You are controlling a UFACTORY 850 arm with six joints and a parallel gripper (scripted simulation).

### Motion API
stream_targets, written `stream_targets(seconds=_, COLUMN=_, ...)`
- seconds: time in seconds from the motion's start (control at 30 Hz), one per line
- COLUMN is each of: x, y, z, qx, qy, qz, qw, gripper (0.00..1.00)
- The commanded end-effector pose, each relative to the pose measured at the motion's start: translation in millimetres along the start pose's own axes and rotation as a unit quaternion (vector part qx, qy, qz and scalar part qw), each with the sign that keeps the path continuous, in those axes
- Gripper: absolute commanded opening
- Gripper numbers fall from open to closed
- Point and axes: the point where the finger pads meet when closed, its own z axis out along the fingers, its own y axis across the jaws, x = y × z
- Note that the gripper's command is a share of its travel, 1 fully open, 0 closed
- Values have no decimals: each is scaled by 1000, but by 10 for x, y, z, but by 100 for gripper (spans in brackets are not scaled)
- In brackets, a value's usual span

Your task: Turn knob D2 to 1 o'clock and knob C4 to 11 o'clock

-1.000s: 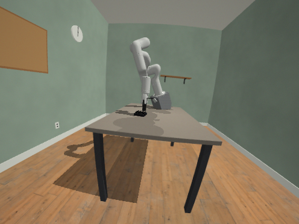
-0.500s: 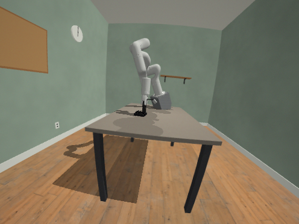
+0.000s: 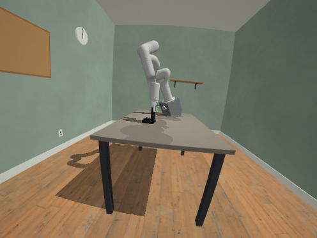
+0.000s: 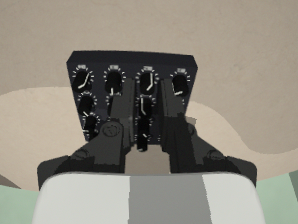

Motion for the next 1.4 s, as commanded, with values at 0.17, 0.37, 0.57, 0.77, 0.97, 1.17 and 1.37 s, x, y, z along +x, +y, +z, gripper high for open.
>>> stream_targets(seconds=0.17, x=0, y=7, z=-4, qx=-1, qy=0, qz=0, qw=1000, gripper=19)
stream_targets(seconds=0.37, x=0, y=7, z=-4, qx=-1, qy=0, qz=0, qw=1000, gripper=19)
stream_targets(seconds=0.57, x=0, y=7, z=-4, qx=-1, qy=0, qz=0, qw=1000, gripper=19)
stream_targets(seconds=0.77, x=0, y=7, z=-4, qx=-1, qy=0, qz=0, qw=1000, gripper=19)
stream_targets(seconds=0.97, x=0, y=7, z=0, qx=-1, qy=0, qz=0, qw=1000, gripper=19)
stream_targets(seconds=1.17, x=0, y=7, z=15, qx=-1, qy=0, qz=0, qw=1000, gripper=19)
stream_targets(seconds=1.37, x=0, y=7, z=55, qx=-1, qy=0, qz=0, qw=1000, gripper=19)
